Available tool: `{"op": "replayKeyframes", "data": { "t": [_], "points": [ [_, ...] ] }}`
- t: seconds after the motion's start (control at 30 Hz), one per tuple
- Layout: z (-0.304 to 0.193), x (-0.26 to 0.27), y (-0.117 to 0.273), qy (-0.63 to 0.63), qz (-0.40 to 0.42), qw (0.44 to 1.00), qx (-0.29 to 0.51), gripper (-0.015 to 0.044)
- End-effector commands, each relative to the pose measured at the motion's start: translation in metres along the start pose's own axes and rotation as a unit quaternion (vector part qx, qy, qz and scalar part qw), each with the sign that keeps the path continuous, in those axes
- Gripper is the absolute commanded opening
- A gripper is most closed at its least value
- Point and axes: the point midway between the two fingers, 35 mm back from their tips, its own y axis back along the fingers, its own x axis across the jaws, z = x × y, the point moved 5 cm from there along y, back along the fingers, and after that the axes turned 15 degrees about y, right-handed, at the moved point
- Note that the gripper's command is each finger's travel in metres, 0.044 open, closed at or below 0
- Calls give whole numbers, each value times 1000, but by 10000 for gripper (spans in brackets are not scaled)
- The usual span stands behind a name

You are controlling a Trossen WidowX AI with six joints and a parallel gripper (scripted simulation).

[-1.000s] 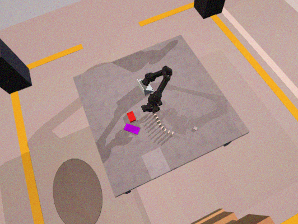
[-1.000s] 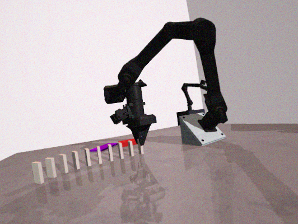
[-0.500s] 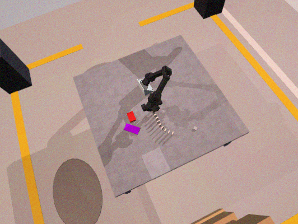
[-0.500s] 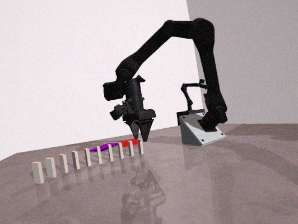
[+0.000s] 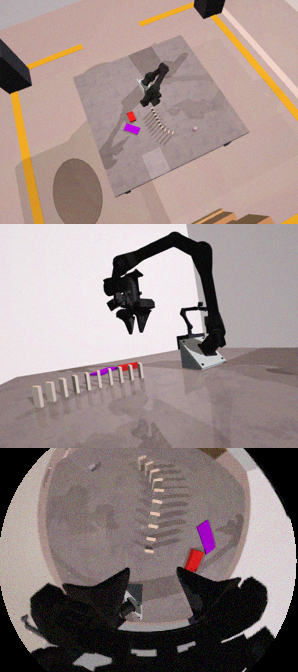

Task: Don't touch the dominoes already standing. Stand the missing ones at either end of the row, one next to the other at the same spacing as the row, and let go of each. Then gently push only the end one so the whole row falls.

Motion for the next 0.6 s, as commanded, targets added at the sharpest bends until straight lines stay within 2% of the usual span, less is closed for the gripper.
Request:
{"op": "replayKeyframes", "data": {
  "t": [0.0,0.17,0.37,0.43,0.57],
  "points": [
    [-7,4,-13,139,5,990,5,283],
    [-18,9,-32,375,7,927,4,151],
    [-32,16,-55,621,9,783,0,0],
    [-33,17,-57,646,9,763,-1,0],
    [-33,17,-57,646,9,763,-1,0]
  ]
}}
